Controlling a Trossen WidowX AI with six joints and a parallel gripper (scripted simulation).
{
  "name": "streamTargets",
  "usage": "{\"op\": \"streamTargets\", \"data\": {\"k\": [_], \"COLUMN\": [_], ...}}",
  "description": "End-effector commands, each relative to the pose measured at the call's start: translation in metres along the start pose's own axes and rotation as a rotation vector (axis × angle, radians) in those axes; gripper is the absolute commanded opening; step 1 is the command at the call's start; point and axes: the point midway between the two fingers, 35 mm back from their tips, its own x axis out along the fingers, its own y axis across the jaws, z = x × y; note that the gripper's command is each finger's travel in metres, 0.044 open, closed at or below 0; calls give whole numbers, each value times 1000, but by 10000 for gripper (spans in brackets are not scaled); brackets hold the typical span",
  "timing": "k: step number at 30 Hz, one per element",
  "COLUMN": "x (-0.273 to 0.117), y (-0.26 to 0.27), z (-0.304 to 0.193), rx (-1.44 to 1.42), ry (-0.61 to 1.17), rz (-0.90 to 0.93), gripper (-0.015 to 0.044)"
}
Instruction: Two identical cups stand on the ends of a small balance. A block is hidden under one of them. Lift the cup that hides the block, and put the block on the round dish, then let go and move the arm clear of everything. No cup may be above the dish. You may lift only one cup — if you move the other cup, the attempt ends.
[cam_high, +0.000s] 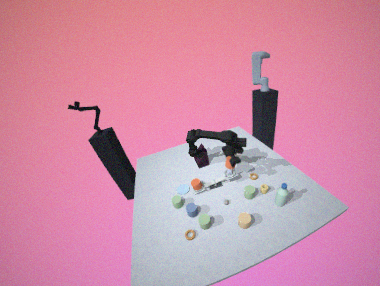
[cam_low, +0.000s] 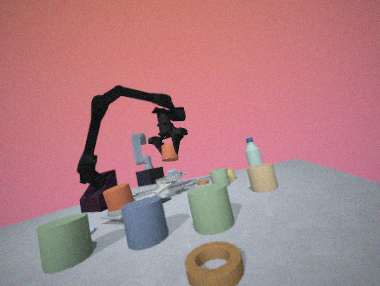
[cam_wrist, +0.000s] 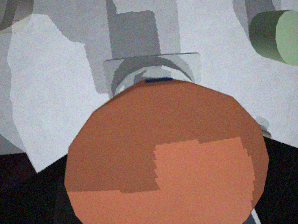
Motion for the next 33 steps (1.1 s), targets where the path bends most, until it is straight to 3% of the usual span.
{"op": "streamTargets", "data": {"k": [1, 33], "x": [-10, -3], "y": [-1, 1], "z": [1, 0], "rx": [11, 0], "ry": [-15, 0], "rz": [-9, 0], "gripper": [0, 0]}}
